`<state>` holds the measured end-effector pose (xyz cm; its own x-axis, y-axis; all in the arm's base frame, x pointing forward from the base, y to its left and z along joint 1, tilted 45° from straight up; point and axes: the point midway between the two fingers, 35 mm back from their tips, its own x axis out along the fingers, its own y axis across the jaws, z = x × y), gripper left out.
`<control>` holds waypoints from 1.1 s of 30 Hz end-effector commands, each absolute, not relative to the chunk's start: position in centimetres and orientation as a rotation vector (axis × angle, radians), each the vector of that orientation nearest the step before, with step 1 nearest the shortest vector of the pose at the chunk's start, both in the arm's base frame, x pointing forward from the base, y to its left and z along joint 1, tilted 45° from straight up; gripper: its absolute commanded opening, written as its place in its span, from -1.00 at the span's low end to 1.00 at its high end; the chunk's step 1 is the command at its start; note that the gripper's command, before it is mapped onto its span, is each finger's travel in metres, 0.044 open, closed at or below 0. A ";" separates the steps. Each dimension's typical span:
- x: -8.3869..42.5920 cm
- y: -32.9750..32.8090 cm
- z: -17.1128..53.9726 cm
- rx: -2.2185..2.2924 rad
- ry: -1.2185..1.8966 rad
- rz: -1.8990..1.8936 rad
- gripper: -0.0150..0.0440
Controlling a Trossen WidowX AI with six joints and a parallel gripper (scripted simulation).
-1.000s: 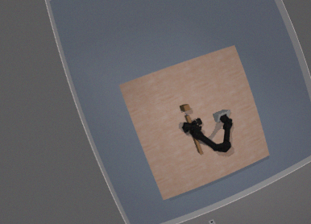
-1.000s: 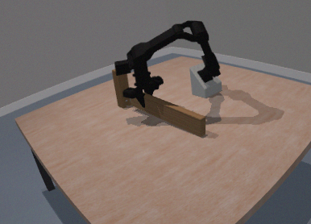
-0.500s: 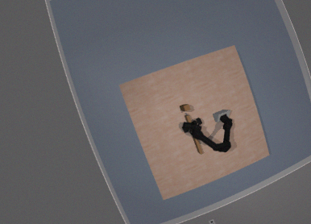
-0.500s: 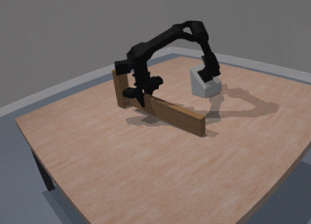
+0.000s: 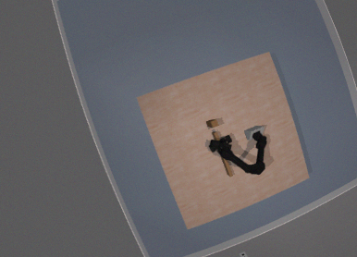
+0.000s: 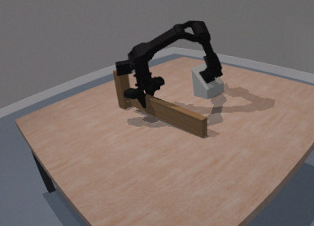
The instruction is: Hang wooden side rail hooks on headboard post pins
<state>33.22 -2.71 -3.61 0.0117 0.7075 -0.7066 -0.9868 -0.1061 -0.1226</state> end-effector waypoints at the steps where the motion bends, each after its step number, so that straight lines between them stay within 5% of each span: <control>1: 33.2 -3.2 -3.7 -0.751 0.492 1.525 -0.49; 33: 33.4 -3.5 -3.8 -0.751 0.492 1.525 -0.49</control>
<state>33.21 -2.89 -3.81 0.0078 0.7091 -0.7051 -0.9871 -0.1074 -0.1190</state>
